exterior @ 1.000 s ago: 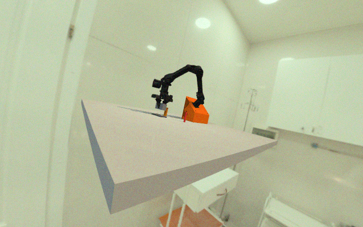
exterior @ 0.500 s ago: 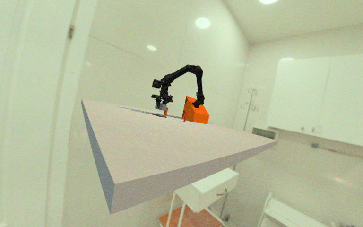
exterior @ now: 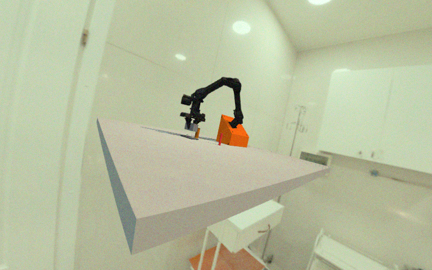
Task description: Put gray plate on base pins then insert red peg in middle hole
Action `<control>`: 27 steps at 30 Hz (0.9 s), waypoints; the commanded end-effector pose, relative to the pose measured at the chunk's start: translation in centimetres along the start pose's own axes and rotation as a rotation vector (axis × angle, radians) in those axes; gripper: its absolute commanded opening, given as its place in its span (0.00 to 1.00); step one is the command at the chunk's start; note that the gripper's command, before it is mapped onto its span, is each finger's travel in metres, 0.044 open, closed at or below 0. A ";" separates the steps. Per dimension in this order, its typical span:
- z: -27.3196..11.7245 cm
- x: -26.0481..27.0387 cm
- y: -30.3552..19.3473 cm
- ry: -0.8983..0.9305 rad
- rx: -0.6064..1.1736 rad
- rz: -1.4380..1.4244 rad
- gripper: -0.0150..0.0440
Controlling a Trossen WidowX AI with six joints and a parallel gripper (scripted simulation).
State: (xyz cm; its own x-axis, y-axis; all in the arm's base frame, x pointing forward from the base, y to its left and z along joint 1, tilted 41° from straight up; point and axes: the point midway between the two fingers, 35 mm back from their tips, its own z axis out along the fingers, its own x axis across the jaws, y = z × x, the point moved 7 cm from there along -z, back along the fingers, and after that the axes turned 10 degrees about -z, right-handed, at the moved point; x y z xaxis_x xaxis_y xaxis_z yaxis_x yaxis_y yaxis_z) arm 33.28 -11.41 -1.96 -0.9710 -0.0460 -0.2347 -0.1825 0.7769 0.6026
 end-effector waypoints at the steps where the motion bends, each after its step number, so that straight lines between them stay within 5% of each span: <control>1: 0.5 0.2 0.0 0.004 0.000 -0.003 0.25; 27: 4.0 0.2 0.0 0.003 -0.001 -0.003 0.25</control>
State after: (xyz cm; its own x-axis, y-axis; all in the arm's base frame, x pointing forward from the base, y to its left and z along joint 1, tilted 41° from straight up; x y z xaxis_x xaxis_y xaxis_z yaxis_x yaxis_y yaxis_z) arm 33.88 -9.28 -4.61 -0.9685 -0.0575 -0.2423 -0.1953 0.7792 0.5955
